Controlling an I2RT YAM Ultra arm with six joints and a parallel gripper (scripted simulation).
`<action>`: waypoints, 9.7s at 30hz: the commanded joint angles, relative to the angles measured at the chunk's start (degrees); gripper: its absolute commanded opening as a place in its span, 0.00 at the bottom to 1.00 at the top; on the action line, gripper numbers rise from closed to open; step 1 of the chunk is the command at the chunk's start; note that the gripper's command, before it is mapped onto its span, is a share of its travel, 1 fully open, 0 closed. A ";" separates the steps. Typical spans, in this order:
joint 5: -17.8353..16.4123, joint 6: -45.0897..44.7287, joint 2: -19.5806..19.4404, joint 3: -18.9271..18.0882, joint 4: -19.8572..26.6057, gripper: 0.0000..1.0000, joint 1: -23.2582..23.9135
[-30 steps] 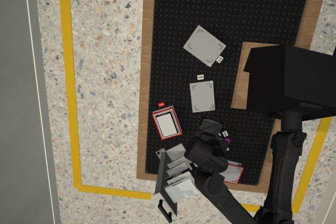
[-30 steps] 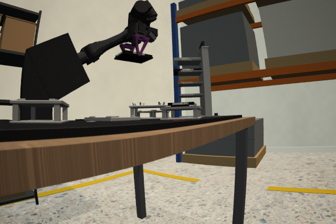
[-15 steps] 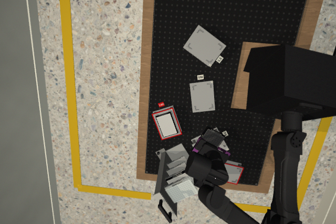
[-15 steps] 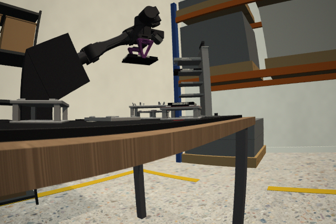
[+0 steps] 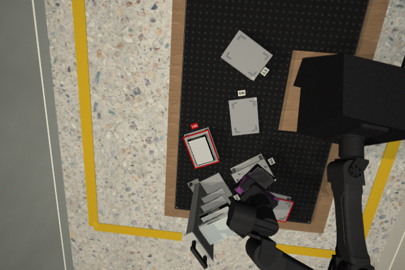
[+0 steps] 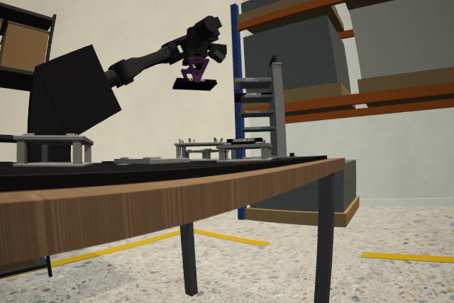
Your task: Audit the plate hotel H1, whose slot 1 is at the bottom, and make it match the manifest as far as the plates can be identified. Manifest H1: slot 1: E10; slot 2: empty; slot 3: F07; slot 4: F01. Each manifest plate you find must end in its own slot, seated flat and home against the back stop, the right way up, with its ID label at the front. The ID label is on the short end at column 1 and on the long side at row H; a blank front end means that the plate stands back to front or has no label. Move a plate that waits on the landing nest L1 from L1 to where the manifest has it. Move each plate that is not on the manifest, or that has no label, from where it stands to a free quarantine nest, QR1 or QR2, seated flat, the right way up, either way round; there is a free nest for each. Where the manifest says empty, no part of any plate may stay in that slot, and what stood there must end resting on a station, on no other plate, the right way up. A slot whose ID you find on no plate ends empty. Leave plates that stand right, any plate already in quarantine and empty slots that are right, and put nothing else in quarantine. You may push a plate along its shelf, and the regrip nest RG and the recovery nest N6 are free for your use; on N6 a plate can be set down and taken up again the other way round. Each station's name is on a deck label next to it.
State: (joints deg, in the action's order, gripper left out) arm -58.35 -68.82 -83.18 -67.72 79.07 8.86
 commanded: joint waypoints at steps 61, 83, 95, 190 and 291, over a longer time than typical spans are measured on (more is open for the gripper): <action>7.37 67.53 17.59 8.59 -31.16 0.86 -27.21; 12.25 76.69 15.53 12.91 -44.44 0.86 -34.97; 12.43 76.98 16.07 13.41 -44.61 0.86 -35.25; 18.53 85.24 11.08 17.31 -59.16 0.86 -43.83; 5.73 63.55 19.03 7.55 -25.53 1.00 -24.26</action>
State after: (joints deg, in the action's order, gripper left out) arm -51.09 -2.02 -64.42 -58.87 49.01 -17.23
